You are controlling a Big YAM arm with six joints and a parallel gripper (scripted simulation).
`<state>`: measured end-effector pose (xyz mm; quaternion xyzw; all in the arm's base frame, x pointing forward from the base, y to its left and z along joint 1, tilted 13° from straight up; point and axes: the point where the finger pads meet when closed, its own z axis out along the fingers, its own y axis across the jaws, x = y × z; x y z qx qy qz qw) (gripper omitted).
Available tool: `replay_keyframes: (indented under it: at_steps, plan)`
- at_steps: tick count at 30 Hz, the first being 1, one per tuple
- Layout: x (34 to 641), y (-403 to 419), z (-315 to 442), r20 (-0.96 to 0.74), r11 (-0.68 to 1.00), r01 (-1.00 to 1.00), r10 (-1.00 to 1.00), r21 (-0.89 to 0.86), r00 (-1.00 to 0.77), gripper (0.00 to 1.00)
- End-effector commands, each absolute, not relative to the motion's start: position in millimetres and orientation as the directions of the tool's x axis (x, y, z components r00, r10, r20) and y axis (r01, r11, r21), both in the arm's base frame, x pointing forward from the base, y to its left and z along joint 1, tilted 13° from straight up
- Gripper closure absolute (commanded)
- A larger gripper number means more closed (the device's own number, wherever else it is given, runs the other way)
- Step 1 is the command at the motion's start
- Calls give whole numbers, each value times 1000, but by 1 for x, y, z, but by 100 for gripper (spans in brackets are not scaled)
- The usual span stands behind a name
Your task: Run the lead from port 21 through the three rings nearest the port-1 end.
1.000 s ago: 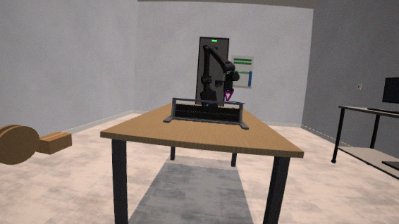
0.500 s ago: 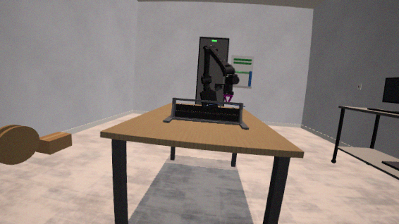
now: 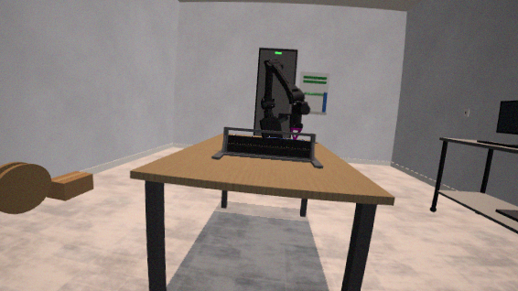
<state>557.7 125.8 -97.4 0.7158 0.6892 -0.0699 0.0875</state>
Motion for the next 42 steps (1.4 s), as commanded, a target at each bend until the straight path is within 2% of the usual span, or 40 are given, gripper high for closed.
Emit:
replay_keyframes:
  at_steps: [1, 35, 42]
  plan:
    - [572, 120, -99, -214, -38, 998, 976, 57, 49, 100]
    - [567, 116, -114, -216, -39, 998, 975, 52, 49, 100]
    - [587, 120, -106, -208, -39, 996, 977, 76, 54, 100]
